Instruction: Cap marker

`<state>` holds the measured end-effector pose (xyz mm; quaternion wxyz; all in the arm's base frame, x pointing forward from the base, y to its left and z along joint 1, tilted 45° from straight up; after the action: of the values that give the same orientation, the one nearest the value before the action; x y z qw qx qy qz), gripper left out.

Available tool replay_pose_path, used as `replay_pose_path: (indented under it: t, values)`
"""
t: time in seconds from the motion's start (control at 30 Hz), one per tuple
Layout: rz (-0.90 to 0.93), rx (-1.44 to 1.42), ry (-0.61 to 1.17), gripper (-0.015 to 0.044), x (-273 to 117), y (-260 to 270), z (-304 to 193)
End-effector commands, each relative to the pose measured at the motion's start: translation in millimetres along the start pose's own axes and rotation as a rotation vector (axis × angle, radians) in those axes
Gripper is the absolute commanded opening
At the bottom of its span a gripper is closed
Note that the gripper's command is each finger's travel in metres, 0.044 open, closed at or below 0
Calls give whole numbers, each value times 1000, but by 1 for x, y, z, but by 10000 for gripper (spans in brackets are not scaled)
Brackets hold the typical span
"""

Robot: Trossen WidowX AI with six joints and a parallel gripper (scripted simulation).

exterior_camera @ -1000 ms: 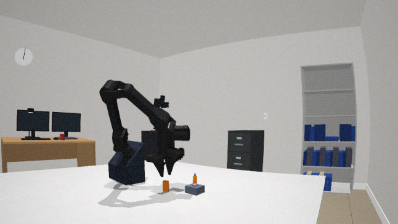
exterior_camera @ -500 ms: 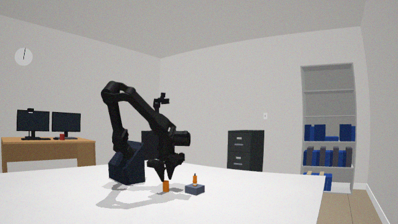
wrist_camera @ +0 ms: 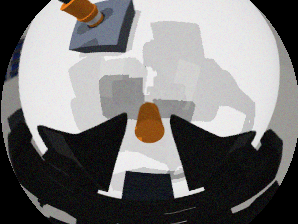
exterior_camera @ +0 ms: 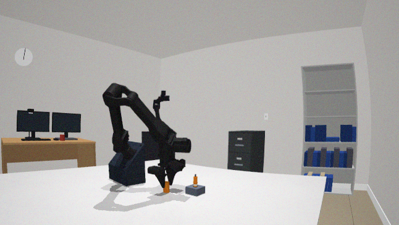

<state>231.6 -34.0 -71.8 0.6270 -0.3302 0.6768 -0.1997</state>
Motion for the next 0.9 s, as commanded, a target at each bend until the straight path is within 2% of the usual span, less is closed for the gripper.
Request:
replay_pose_path:
  t: [0.0, 0.2, 0.33, 0.63, 0.73, 0.87]
  values:
    - [-6, -11, 11, 241, 9, 1, -4]
    - [-8, -11, 12, 241, 15, 0, -4]
    - [-8, -11, 12, 136, 15, 0, -4]
    - [-8, -11, 12, 76, 15, 0, -4]
    - [-7, -11, 11, 0, 12, 0, -4]
    - [-5, -11, 10, 0, 3, 1, -2]
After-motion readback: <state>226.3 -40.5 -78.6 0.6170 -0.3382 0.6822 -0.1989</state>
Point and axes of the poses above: the point midway between the two fingers, 35 mm back from their tips, its own x axis out along the fingers, its own y axis across the jaws, z = x × y, the point moved 1 cm from there along -x, back along the fingers, and after that the axes turned 5 degrees about -x, right-handed, at the moved point
